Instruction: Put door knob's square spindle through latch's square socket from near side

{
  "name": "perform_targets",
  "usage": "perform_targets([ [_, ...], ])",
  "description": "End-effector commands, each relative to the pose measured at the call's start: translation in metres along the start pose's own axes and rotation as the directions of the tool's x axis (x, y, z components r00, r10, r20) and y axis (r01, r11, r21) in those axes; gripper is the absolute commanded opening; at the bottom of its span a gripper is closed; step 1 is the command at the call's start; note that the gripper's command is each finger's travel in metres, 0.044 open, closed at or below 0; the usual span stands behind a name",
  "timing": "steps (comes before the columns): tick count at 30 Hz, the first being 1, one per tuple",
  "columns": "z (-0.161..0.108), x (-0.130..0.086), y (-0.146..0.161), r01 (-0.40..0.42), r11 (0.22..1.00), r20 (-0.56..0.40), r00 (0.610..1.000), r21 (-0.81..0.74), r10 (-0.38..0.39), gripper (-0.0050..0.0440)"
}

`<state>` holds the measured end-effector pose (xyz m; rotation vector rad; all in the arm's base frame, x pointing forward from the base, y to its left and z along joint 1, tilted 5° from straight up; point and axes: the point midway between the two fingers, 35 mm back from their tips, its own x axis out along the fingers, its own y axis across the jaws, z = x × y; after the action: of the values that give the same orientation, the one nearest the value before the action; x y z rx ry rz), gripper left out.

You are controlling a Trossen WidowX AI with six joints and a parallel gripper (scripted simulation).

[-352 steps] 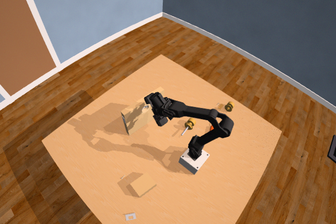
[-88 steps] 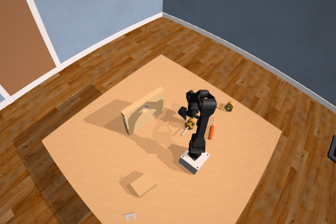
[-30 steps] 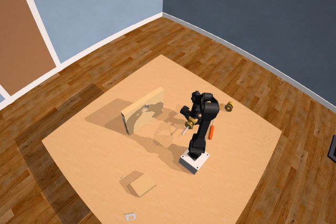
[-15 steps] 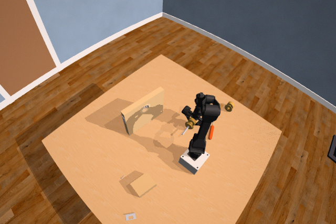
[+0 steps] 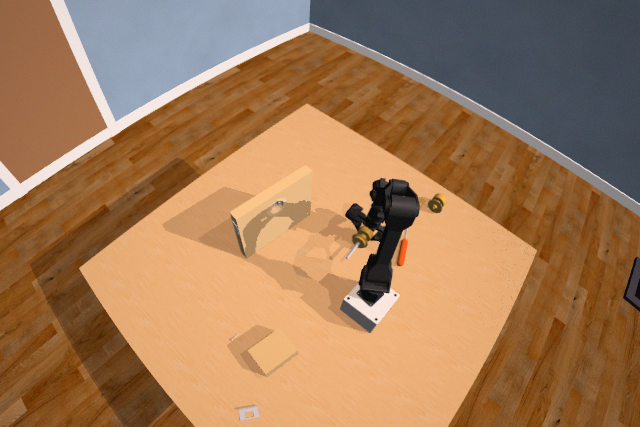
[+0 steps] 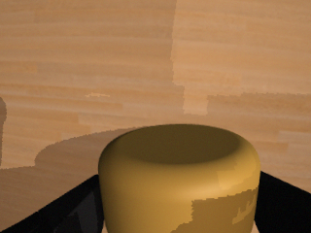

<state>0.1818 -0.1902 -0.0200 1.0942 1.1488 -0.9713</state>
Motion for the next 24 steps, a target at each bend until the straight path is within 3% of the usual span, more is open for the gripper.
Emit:
perform_targets([
  [1,0.0000,0.0000,0.0000,0.000,1.000,0.000,1.000,0.000,0.000,0.0096],
  [4,0.0000,0.0000,0.0000,0.000,1.000,0.000,1.000,0.000,0.000,0.0168],
  [6,0.0000,0.0000,0.0000,0.000,1.000,0.000,1.000,0.000,0.000,0.0168],
  [17,0.0000,0.0000,0.0000,0.000,1.000,0.000,1.000,0.000,0.000,0.0432],
  [24,0.0000,0.0000,0.0000,0.000,1.000,0.000,1.000,0.000,0.000,0.0440],
])
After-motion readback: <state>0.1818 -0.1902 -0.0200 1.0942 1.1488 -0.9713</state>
